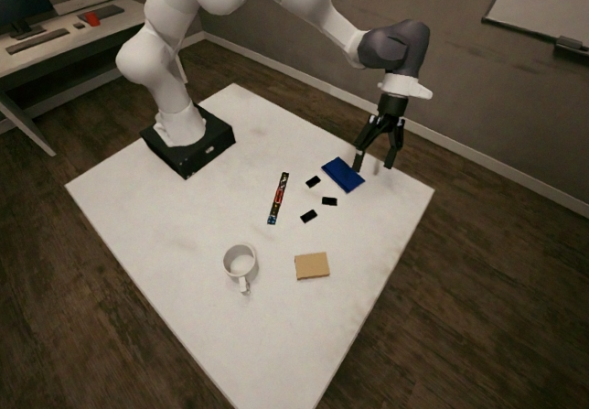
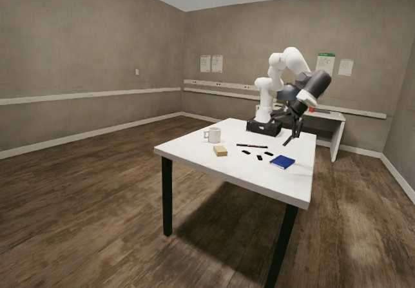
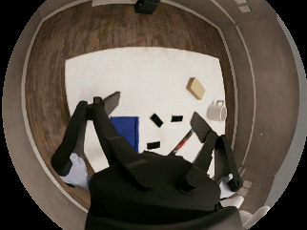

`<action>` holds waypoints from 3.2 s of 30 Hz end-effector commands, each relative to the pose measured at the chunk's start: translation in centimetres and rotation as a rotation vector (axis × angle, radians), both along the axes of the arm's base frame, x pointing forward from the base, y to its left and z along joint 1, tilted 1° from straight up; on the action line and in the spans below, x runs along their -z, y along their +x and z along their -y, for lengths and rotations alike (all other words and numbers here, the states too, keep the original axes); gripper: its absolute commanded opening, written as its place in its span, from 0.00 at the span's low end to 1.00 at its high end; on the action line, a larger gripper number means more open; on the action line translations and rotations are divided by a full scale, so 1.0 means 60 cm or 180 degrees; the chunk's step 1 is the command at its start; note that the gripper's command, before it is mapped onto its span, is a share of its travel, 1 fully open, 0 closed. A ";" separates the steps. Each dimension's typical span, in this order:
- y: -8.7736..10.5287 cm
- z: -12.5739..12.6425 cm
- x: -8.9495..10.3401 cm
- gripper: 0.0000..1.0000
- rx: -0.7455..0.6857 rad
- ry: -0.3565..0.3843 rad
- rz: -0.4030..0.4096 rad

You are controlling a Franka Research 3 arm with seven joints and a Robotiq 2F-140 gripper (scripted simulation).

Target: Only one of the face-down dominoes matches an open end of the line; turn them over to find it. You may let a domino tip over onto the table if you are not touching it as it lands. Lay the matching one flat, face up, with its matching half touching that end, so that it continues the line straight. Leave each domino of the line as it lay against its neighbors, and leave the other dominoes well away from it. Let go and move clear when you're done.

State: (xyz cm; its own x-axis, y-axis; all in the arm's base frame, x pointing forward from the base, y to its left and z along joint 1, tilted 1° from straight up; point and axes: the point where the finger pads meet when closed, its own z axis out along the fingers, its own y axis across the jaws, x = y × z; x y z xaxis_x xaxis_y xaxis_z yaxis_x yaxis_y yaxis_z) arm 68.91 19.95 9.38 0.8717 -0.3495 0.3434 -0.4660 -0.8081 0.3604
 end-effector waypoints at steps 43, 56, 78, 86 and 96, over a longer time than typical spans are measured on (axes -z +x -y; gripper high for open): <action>-0.196 0.034 0.064 1.00 -0.0405 0.1178 -0.0599; -0.277 0.058 0.075 1.00 -0.0494 0.1497 -0.0603; -0.295 0.065 0.077 1.00 -0.0507 0.1553 -0.0591; -0.295 0.065 0.077 1.00 -0.0507 0.1553 -0.0591; -0.295 0.065 0.077 1.00 -0.0507 0.1553 -0.0591</action>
State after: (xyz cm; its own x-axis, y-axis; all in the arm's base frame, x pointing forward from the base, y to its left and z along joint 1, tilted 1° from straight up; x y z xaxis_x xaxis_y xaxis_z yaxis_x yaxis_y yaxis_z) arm 51.23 15.99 4.76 0.9551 -0.2961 0.0089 -0.2960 -0.9552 -0.0067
